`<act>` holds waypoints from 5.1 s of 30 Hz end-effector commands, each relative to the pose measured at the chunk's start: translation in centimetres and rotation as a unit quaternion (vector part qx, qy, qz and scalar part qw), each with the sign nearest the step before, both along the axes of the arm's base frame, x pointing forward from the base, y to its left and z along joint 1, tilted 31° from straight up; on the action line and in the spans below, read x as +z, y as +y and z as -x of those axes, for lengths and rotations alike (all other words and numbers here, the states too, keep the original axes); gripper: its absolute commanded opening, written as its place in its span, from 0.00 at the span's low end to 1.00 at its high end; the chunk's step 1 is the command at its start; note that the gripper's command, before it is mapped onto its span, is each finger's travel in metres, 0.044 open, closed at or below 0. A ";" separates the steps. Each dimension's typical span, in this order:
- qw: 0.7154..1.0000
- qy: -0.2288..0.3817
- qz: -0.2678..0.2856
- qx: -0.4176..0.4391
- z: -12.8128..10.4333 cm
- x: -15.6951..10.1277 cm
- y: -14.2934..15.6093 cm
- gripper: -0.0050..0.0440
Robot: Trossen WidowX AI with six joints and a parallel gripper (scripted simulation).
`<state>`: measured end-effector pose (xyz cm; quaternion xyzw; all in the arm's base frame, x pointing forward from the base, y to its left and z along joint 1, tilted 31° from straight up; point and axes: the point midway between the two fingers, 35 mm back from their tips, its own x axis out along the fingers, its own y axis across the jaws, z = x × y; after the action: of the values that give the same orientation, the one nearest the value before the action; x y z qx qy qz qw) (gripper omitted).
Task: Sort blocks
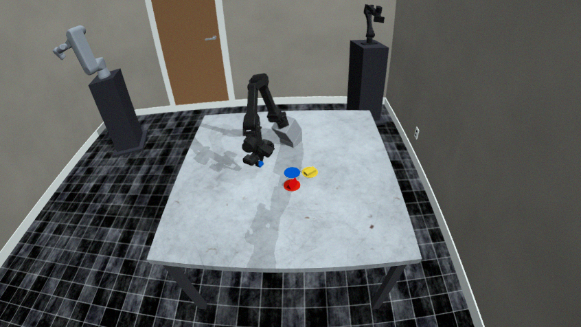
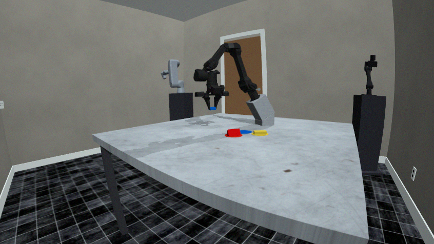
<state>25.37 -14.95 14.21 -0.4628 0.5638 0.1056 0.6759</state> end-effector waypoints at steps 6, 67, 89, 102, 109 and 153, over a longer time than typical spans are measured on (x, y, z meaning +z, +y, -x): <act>1.000 -0.002 -0.001 -0.002 -0.3 -0.4 0.9 0.28; 1.000 0.000 0.000 -0.002 -0.4 -12.2 13.5 0.28; 1.000 0.001 0.000 0.000 -1.0 -15.1 12.5 0.28; 1.000 0.000 -0.001 0.000 -1.5 -15.7 12.3 0.28; 1.000 0.001 -0.001 0.000 -1.9 -16.7 11.9 0.28; 1.000 -0.009 -0.002 0.000 -2.8 -17.3 11.6 0.50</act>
<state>27.82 -3.47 -3.61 -0.4615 0.5642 0.1059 0.6763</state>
